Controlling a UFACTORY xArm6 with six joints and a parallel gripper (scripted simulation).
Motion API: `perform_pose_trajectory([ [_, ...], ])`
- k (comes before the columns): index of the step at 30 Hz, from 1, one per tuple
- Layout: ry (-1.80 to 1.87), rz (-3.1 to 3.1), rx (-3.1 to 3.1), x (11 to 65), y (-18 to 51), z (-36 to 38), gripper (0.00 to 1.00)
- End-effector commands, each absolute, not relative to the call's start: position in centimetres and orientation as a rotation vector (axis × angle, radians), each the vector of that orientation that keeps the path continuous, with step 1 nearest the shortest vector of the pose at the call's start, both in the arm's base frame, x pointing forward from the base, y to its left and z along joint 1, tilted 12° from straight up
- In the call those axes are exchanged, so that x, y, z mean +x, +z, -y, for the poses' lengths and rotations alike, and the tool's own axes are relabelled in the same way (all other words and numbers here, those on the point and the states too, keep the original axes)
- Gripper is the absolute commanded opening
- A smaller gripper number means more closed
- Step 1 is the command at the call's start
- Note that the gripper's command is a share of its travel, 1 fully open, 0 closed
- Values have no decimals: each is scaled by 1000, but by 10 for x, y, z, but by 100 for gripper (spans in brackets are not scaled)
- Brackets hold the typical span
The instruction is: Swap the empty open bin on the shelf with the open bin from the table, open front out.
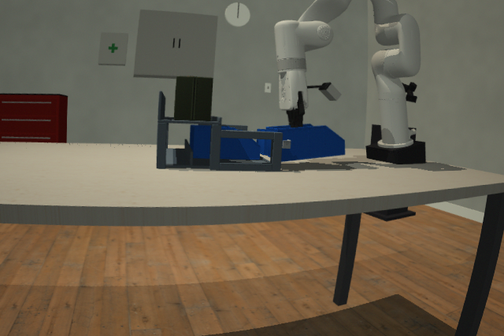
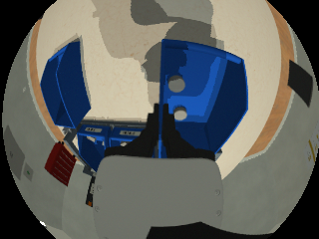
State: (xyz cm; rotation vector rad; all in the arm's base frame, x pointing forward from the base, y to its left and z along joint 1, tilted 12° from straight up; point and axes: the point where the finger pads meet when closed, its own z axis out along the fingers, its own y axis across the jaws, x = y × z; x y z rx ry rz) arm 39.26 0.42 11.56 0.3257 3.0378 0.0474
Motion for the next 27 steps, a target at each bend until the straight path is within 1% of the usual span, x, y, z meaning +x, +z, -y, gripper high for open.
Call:
perform_pose_trajectory([
  [1,48,-3034,325,397,118,-3,0],
  [27,48,-3034,325,420,122,2,0],
])
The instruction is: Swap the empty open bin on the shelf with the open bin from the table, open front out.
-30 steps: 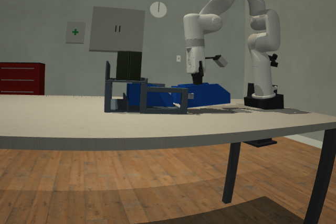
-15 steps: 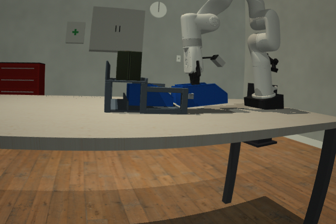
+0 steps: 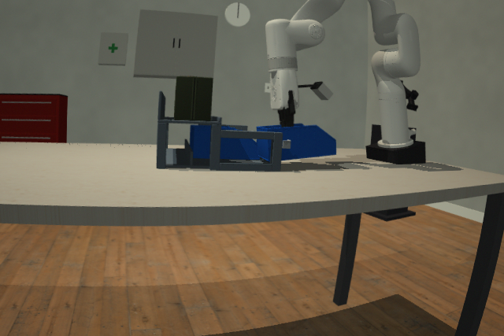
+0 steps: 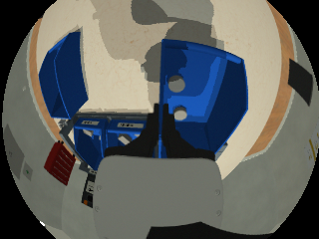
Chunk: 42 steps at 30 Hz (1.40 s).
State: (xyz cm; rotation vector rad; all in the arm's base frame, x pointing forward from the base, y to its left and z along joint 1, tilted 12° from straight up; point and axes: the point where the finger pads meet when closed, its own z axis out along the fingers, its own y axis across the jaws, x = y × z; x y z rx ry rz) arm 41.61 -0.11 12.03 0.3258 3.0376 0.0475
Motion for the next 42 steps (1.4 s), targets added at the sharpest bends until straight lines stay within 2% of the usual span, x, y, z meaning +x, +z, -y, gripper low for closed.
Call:
perform_pose_trajectory([
  [1,48,-3034,325,421,122,2,0],
  [42,48,-3034,325,461,131,11,0],
])
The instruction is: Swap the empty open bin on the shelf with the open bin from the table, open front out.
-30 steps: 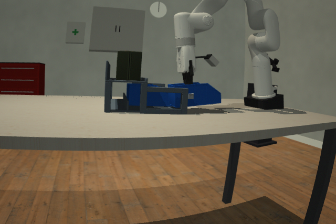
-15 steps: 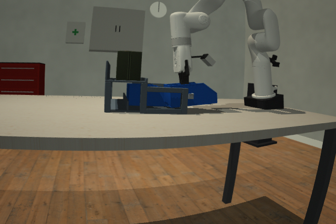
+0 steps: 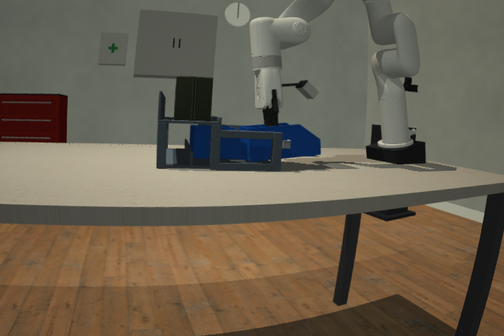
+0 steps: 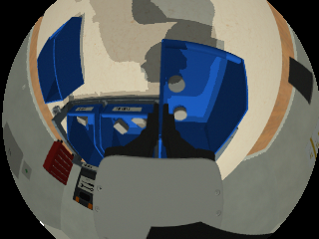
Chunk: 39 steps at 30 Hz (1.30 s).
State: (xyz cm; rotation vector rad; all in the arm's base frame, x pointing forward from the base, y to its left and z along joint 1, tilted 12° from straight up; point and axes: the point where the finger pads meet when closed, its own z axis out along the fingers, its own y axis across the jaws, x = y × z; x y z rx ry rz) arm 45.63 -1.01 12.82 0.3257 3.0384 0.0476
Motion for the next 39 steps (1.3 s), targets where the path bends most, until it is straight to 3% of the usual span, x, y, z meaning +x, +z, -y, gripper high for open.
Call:
perform_pose_trajectory([
  [1,48,-3034,325,462,131,11,0],
  [39,48,-3034,325,475,133,14,0],
])
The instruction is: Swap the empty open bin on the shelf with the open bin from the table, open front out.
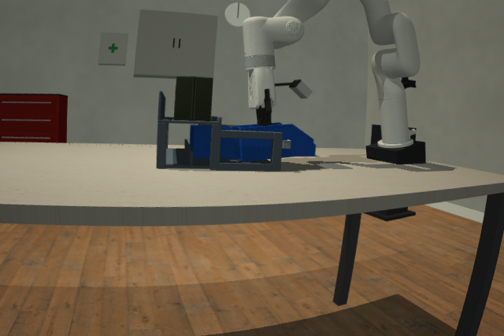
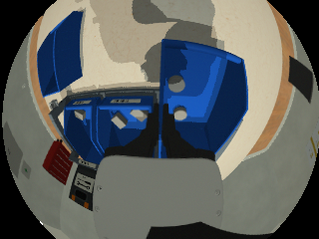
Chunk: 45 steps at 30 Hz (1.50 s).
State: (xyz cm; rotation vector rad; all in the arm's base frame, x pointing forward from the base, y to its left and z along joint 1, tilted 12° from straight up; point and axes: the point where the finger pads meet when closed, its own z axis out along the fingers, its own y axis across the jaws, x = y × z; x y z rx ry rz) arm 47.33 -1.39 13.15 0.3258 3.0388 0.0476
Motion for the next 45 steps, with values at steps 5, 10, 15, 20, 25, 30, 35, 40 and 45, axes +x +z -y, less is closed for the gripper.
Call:
perform_pose_trajectory([
  [5,48,-3034,325,475,133,14,0],
  [10,48,-3034,325,475,133,14,0],
  [15,48,-3034,325,475,133,14,0],
  [20,48,-3034,325,475,133,14,0],
  [25,48,-3034,325,475,133,14,0],
  [30,48,-3034,325,476,131,14,0],
  [35,48,-3034,325,476,127,14,0],
  [40,48,-3034,325,477,126,14,0],
  [45,48,-3033,325,477,125,14,0],
])
